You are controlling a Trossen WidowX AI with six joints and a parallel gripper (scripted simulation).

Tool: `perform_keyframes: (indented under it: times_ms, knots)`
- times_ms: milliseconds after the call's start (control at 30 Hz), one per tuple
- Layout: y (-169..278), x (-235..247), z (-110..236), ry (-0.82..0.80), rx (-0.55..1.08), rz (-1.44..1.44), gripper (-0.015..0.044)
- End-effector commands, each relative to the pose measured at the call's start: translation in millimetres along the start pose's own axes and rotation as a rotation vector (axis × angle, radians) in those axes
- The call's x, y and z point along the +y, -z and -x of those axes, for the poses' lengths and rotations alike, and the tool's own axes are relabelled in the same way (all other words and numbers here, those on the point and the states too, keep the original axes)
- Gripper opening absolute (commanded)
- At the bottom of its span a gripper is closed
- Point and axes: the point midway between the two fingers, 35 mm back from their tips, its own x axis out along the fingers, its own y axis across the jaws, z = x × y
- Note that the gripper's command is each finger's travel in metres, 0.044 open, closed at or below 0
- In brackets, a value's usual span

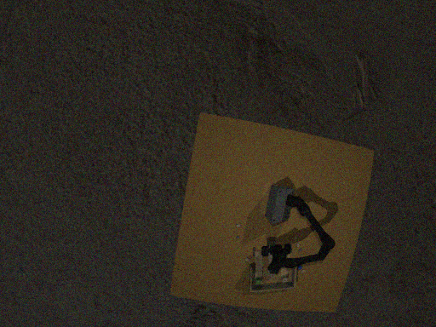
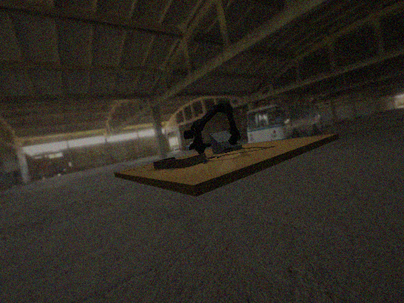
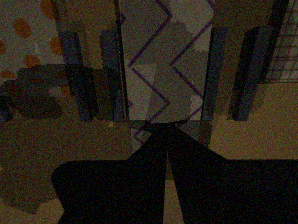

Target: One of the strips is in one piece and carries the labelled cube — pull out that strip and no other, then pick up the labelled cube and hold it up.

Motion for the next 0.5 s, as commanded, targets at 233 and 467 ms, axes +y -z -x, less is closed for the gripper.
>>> perform_keyframes:
  times_ms: [233, 467]
  knots:
    - [24, 1, -5, -0.002, 0.021, -0.004, 0.0000]
    - [34, 1, -5, -0.001, 0.021, -0.004, 0.0000]
